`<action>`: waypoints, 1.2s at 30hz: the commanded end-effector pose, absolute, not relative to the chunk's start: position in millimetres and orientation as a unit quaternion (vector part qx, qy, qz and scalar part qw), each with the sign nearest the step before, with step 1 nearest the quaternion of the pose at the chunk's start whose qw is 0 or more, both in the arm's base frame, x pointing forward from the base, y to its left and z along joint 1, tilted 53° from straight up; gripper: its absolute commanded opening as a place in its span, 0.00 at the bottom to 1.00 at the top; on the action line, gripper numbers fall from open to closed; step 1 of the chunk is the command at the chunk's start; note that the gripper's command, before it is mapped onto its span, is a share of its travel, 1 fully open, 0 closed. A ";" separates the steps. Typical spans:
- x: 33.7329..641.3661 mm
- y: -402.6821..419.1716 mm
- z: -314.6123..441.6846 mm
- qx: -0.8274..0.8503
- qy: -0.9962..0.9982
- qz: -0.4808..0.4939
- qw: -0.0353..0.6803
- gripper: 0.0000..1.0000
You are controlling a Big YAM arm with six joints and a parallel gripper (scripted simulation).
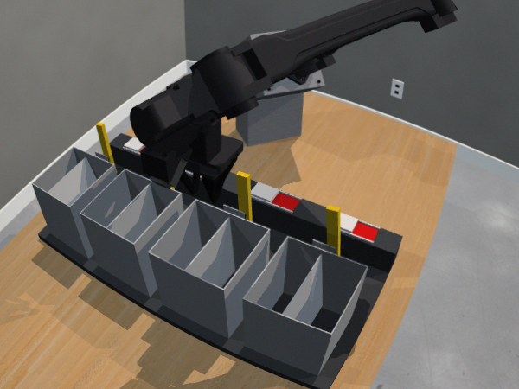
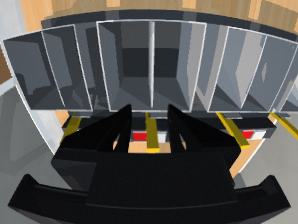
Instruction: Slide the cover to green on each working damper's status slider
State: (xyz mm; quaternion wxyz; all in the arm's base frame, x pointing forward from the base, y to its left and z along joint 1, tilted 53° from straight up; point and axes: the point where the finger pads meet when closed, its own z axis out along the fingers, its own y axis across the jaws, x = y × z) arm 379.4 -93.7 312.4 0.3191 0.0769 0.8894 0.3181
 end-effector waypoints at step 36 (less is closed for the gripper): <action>388.4 -71.6 349.1 0.062 0.889 0.306 0.334 0.36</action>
